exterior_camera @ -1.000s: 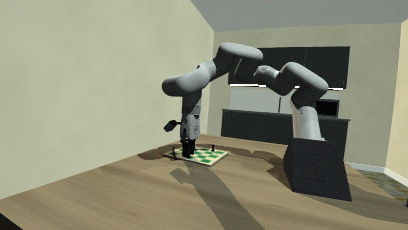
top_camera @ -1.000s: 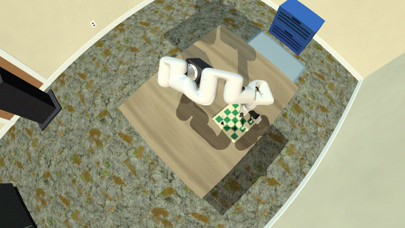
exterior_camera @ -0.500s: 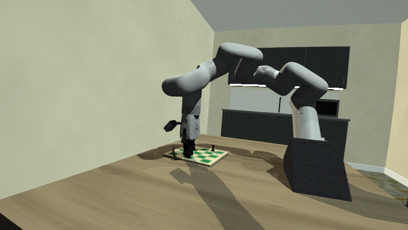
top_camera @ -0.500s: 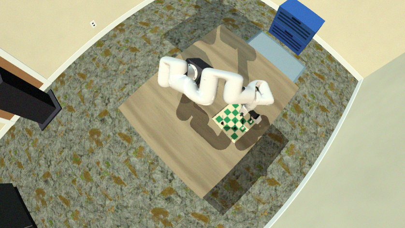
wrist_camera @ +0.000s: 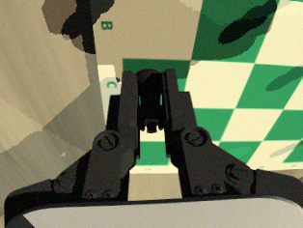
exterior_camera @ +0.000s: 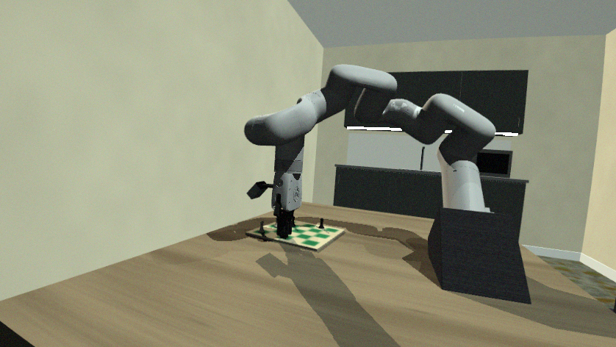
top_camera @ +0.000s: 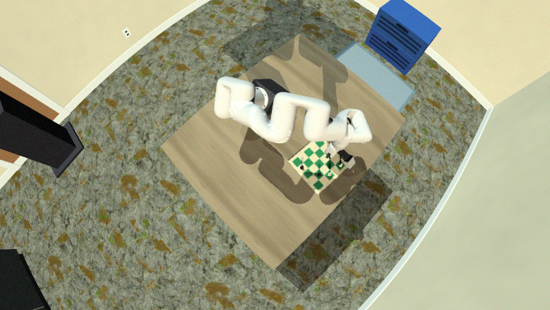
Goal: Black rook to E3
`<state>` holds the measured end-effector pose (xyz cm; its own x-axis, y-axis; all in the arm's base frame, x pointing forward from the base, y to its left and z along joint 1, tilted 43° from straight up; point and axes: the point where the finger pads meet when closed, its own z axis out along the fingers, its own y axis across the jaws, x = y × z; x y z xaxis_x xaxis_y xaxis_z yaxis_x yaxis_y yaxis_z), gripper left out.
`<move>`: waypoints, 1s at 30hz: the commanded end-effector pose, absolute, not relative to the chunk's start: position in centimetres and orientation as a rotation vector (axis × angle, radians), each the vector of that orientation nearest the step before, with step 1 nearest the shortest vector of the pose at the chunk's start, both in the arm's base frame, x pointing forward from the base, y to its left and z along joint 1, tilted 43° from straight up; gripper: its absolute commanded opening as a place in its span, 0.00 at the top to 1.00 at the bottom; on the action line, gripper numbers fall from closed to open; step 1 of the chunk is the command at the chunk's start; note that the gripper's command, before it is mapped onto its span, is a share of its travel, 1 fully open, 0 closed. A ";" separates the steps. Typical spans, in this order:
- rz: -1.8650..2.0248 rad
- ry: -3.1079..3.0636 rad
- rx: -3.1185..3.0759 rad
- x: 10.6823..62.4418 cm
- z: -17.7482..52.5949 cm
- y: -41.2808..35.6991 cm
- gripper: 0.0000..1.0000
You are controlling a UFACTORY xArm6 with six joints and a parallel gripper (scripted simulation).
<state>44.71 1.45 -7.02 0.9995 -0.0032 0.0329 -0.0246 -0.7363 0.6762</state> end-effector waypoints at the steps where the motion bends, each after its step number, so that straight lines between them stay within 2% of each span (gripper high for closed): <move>1: 0.042 -0.019 2.399 44.8 -6.9 1.6 1.00; 19: 0.042 -0.019 2.399 44.8 -6.8 1.7 1.00; 30: 0.042 -0.019 2.399 44.7 -3.0 5.2 1.00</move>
